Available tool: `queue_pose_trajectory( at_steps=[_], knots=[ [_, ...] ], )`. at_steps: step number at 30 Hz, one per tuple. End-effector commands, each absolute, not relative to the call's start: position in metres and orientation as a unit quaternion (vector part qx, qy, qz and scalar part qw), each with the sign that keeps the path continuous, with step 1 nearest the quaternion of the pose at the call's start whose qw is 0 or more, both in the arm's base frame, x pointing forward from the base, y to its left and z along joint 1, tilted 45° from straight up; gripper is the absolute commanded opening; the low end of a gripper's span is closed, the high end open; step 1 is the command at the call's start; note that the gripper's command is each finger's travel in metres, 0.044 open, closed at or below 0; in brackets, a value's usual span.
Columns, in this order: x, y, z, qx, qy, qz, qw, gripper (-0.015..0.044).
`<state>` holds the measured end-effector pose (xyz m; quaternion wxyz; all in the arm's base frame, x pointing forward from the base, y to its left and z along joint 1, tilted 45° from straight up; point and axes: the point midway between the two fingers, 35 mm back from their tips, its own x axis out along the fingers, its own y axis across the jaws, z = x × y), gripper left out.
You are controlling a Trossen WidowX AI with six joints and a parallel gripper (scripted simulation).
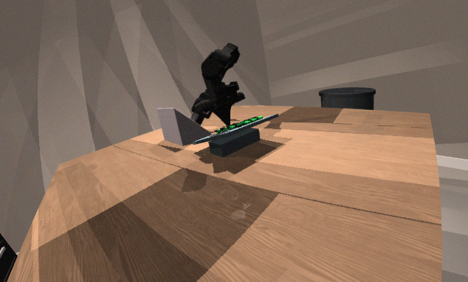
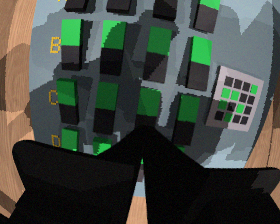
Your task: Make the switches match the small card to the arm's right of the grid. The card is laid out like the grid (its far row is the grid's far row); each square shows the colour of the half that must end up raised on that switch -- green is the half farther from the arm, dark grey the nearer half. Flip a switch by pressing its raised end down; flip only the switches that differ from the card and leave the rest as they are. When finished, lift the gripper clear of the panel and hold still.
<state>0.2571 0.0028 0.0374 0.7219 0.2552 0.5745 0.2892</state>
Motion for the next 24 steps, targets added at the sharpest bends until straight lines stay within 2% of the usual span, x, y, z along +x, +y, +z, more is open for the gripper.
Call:
queue_pose_trajectory(
  at_steps=[1,24],
  knots=[
    [0.2576,0.0037,0.0369,0.259,0.574,0.289,0.721,0.0000],
    [0.2580,0.0059,0.0348,0.259,0.574,0.289,0.721,0.0000]
  ],
)
